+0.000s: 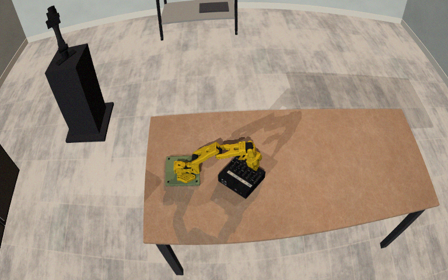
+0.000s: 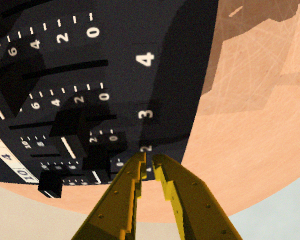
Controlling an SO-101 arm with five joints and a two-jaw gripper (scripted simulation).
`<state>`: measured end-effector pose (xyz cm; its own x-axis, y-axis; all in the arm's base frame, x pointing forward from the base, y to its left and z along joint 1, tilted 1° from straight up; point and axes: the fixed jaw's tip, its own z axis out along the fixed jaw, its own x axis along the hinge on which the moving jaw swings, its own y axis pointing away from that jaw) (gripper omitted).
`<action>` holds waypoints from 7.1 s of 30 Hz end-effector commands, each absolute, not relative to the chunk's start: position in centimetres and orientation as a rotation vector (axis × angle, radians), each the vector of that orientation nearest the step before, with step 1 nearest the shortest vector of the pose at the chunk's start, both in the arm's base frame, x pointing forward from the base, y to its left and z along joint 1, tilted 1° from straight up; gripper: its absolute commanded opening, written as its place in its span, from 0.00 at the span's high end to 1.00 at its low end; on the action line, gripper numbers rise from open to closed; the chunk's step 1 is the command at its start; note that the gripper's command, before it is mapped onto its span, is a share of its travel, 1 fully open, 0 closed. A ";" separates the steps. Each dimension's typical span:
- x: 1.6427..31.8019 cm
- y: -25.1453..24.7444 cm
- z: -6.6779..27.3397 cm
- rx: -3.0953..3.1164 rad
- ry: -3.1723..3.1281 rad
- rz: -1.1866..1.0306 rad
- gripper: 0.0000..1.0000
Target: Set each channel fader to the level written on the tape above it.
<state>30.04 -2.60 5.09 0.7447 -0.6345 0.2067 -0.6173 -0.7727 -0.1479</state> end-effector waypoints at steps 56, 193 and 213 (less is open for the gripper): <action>29.2 -3.4 4.3 -2.896 1.051 -0.283 1.00; 28.3 -4.7 4.3 -2.912 1.065 -0.233 1.00; 28.4 -4.6 4.3 -2.911 1.064 -0.239 1.00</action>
